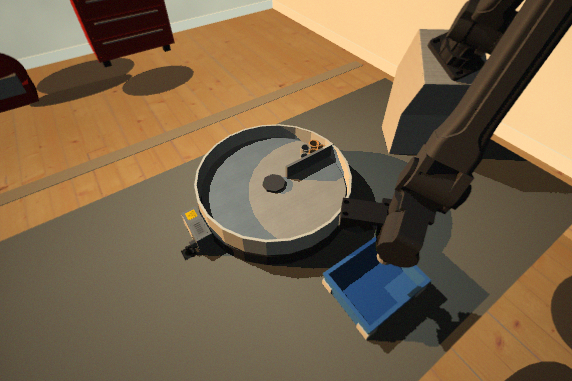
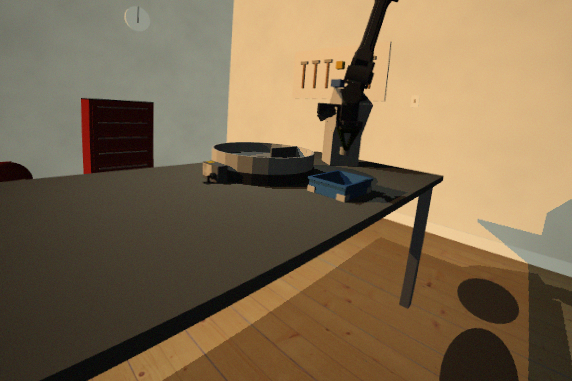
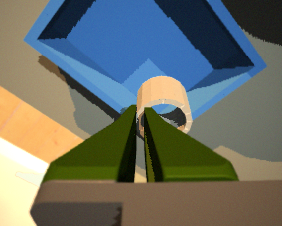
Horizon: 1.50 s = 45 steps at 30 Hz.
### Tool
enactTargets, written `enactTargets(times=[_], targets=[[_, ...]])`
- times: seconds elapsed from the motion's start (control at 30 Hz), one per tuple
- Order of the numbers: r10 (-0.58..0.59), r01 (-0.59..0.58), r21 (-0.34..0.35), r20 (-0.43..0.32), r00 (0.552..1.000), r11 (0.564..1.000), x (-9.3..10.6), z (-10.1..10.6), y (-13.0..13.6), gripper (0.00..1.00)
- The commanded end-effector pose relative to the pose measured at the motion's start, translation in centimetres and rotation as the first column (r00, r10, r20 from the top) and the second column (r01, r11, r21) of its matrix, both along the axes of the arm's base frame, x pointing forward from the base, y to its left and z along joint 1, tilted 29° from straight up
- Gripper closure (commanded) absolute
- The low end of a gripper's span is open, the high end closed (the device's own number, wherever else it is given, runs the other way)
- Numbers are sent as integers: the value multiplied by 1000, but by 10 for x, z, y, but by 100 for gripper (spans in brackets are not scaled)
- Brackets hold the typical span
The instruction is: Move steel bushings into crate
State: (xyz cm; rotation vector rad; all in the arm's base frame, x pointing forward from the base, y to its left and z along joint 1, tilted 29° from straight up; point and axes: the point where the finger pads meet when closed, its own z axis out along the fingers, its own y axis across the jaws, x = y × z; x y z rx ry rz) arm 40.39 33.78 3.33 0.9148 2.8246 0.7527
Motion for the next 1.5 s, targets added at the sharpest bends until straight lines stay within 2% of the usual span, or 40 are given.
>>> enactTargets(times=[0.0,0.5,0.6,0.77,1.03,1.17,1.23,1.27,1.47], targets=[[-16,14,34,48,999,999,18,29,5,100],[-16,14,33,47,999,999,18,28,5,100],[-13,13,20,27,1000,1000,17,7,9,100],[-2,1,20,25,1000,1000,14,-2,20,100],[-2,1,18,21,1000,1000,23,-43,39,100],[-15,14,17,20,1000,1000,31,-56,39,100],[-15,14,17,20,1000,1000,31,-56,39,100],[-14,12,44,52,999,999,36,-34,44,100],[-8,7,27,33,999,1000,29,-42,40,100]])
